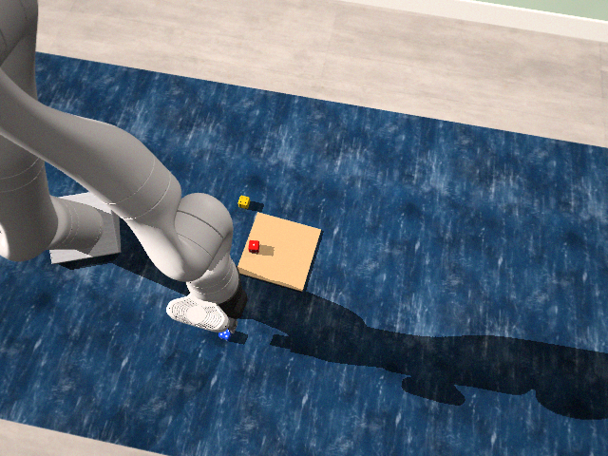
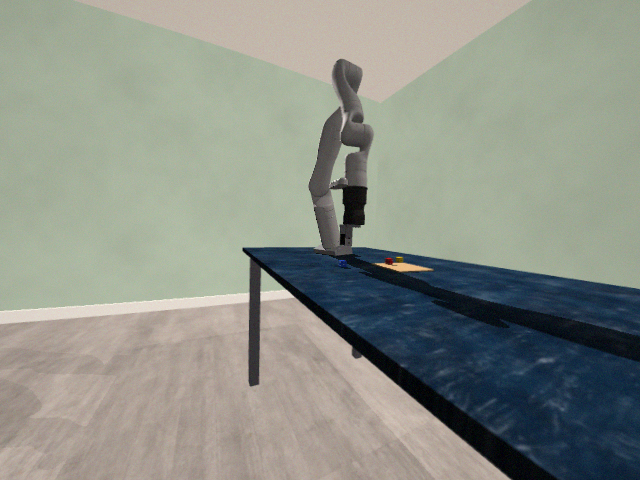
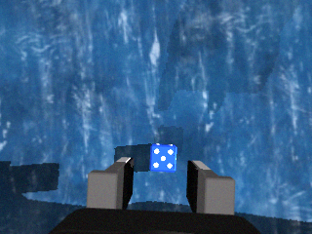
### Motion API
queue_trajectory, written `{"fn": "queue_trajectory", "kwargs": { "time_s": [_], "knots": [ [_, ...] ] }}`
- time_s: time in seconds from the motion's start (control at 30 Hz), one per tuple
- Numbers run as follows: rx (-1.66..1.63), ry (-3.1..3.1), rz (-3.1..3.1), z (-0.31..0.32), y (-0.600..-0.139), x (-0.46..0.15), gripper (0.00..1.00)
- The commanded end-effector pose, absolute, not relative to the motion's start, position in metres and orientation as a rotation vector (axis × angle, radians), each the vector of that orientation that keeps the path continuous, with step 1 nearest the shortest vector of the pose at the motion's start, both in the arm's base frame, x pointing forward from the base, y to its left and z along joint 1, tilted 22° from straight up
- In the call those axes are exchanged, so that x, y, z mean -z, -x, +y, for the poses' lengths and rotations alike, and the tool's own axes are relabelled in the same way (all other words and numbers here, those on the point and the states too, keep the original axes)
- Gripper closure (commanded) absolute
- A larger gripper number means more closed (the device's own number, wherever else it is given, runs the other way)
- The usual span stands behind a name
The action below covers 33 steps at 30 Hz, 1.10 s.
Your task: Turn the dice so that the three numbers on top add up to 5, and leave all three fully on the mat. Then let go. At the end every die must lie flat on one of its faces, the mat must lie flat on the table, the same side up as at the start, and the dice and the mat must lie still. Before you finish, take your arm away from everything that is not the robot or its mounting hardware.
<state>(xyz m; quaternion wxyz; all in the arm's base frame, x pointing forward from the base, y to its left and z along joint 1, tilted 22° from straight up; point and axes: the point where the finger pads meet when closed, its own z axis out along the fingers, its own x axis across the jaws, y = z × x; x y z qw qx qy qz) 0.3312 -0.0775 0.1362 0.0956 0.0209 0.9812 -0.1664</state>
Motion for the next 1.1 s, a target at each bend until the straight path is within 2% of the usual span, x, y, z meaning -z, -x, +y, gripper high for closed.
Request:
{"fn": "queue_trajectory", "kwargs": {
  "time_s": [0.0, 1.07],
  "knots": [
    [0.500, -0.079, 2.911, -0.083, -0.330, -0.132, 0.30],
    [0.500, -0.079, 2.911, -0.095, -0.336, -0.100, 0.30]
  ]
}}
